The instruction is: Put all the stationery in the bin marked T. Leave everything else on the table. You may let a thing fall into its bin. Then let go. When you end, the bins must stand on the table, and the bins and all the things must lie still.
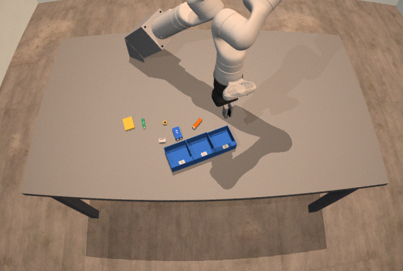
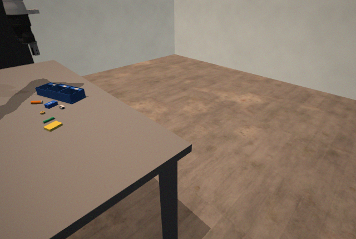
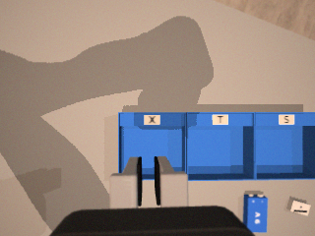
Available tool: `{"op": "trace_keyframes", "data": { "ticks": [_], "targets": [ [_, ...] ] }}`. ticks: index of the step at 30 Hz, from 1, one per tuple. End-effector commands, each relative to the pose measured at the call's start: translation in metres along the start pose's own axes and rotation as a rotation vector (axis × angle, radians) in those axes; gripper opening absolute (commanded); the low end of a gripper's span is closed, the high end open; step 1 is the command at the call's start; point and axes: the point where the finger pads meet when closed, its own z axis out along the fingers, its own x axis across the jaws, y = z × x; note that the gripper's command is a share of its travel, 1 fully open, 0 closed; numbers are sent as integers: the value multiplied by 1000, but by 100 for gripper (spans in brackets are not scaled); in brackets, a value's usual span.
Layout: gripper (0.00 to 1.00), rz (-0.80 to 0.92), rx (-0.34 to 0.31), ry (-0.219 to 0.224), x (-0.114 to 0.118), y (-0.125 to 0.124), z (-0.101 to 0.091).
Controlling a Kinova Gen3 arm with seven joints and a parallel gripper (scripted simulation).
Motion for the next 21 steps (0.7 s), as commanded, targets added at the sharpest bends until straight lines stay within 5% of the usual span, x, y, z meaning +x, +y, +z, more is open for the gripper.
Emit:
{"op": "trace_keyframes", "data": {
  "ticks": [1,2,21],
  "targets": [
    [31,-1,2,4,1,-1,-2],
    [100,69,9,8,11,3,1],
    [100,62,4,12,121,81,47]
  ]
}}
